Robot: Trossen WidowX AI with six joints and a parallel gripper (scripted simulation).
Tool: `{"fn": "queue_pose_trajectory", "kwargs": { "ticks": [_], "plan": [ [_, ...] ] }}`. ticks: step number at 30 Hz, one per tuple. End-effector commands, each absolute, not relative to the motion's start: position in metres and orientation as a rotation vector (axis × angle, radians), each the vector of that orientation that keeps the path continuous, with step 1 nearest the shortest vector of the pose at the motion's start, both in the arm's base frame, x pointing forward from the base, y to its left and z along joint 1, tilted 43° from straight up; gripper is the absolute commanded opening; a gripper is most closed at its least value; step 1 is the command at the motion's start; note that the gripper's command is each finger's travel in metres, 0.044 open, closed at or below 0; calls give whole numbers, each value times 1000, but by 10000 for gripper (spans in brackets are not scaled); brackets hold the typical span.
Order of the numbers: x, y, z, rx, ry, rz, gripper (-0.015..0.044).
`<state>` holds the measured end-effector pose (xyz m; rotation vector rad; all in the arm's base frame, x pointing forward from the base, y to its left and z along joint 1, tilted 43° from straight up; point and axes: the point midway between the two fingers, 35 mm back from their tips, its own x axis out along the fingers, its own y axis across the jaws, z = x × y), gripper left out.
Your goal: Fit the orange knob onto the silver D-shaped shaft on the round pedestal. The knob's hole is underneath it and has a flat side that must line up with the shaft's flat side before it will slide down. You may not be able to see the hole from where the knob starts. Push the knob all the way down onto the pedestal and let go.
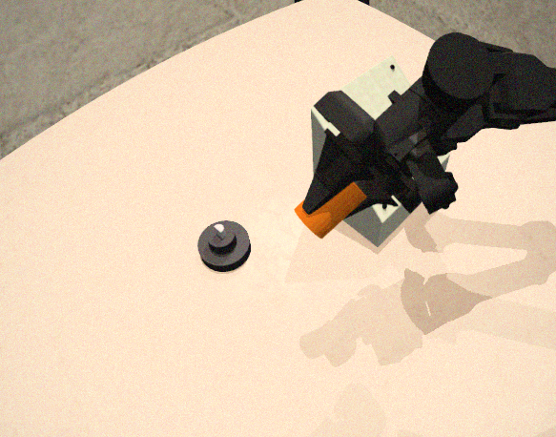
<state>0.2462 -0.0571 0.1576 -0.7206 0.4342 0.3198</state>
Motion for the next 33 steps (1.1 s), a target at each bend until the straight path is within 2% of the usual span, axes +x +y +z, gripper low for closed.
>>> {"fn": "queue_pose_trajectory", "kwargs": {
  "ticks": [1, 33],
  "plan": [
    [247, -57, 159, -725, 432, 321, 0],
    [248, -55, 155, -723, 435, 326, 0]
  ]
}}
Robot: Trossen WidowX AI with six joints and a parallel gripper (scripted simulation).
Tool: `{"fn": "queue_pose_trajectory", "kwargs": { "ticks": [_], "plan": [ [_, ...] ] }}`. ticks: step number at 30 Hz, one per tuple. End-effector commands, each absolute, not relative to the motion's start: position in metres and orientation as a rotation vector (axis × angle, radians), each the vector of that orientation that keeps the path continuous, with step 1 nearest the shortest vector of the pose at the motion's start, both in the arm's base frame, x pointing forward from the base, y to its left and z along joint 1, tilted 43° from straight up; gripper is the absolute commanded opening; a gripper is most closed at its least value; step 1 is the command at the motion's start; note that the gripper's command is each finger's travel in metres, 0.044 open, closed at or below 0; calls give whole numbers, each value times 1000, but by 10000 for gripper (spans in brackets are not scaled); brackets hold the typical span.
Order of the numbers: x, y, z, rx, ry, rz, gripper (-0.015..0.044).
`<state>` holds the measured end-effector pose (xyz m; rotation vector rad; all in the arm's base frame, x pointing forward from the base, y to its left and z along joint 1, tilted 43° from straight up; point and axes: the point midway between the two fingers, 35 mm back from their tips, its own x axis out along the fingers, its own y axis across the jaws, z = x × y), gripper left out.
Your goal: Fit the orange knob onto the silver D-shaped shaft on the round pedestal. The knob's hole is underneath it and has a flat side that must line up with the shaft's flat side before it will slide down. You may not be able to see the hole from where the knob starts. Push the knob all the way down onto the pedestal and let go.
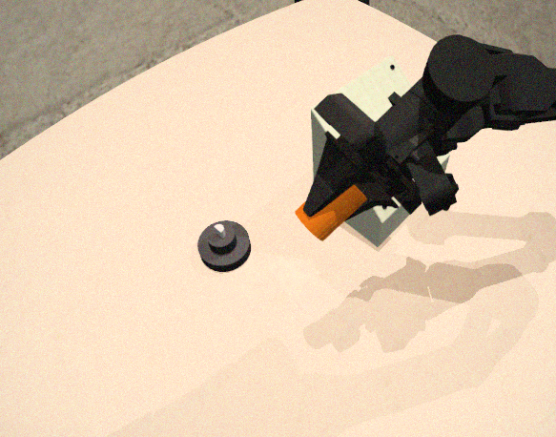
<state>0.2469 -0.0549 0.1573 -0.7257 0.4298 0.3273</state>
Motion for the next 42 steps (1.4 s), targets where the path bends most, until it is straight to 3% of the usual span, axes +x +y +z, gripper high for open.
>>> {"fn": "queue_pose_trajectory", "kwargs": {
  "ticks": [1, 42],
  "plan": [
    [248, -54, 155, -722, 438, 333, 0],
    [271, -22, 111, -561, 698, 985, 0]
  ]
}}
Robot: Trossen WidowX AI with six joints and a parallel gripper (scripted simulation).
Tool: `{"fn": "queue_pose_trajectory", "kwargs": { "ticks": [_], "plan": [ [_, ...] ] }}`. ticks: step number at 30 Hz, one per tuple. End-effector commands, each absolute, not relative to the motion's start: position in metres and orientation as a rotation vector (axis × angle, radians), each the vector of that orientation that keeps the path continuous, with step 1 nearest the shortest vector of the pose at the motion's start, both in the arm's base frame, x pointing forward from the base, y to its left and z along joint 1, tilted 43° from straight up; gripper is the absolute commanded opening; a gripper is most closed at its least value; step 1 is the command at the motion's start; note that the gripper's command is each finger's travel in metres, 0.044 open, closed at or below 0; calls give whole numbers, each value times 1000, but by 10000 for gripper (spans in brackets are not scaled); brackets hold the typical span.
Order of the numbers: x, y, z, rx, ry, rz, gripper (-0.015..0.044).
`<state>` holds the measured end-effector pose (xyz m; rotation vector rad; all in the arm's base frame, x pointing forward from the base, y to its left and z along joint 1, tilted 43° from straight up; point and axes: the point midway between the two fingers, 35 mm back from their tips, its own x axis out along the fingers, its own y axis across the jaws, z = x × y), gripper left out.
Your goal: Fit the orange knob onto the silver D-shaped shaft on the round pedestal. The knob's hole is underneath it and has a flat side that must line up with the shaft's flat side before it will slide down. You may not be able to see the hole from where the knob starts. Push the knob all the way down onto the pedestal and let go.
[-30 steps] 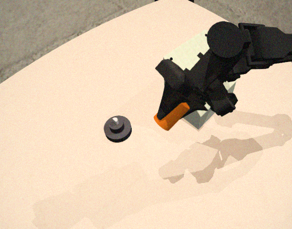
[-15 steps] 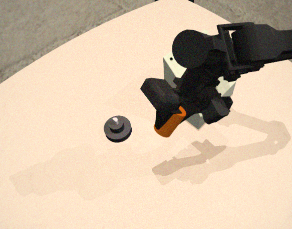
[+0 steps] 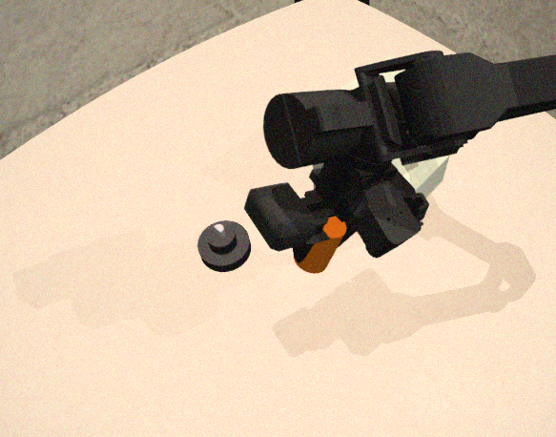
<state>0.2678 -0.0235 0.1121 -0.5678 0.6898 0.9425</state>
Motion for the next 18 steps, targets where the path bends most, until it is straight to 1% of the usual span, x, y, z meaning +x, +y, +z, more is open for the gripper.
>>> {"fn": "queue_pose_trajectory", "kwargs": {
  "ticks": [1, 18],
  "plan": [
    [271, -21, 110, -556, 704, 1001, 0],
    [280, -7, 92, -470, 776, 1244, 0]
  ]
}}
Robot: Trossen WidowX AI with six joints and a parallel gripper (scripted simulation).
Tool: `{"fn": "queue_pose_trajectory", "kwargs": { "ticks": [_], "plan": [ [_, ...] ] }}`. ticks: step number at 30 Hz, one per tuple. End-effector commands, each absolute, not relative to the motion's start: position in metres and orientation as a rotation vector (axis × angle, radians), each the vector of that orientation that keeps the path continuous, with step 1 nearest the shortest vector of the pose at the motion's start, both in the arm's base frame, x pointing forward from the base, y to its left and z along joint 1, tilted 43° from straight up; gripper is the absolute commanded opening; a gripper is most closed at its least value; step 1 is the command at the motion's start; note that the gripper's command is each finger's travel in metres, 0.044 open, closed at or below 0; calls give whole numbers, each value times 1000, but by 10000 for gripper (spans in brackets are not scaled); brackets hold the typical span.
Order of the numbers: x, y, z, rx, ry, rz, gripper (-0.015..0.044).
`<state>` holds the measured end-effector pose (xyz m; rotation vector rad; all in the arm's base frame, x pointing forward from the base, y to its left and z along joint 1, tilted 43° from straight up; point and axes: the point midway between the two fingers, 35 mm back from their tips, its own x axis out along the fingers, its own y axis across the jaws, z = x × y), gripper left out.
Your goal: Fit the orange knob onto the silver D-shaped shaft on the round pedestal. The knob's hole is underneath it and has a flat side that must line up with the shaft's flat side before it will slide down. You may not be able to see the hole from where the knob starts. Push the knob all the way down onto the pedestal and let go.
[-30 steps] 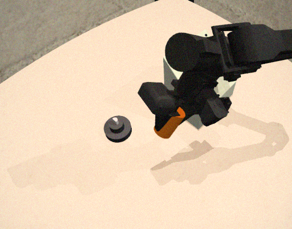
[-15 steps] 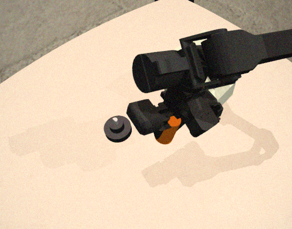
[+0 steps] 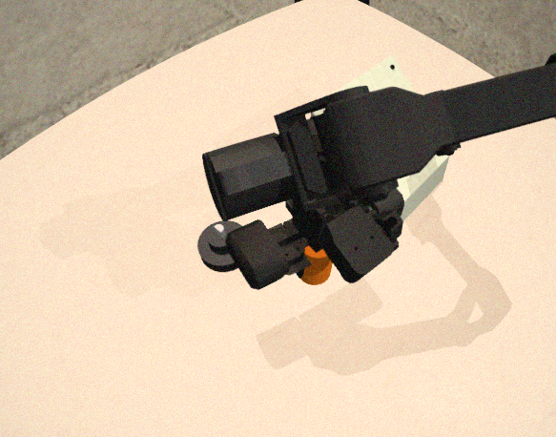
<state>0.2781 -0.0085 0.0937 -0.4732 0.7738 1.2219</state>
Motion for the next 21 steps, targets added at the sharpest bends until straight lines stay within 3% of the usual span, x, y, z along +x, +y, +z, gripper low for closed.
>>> {"fn": "queue_pose_trajectory", "kwargs": {
  "ticks": [1, 21],
  "plan": [
    [281, -5, 90, -470, 776, 1245, 0],
    [303, 58, 13, -457, 784, 1289, 0]
  ]
}}
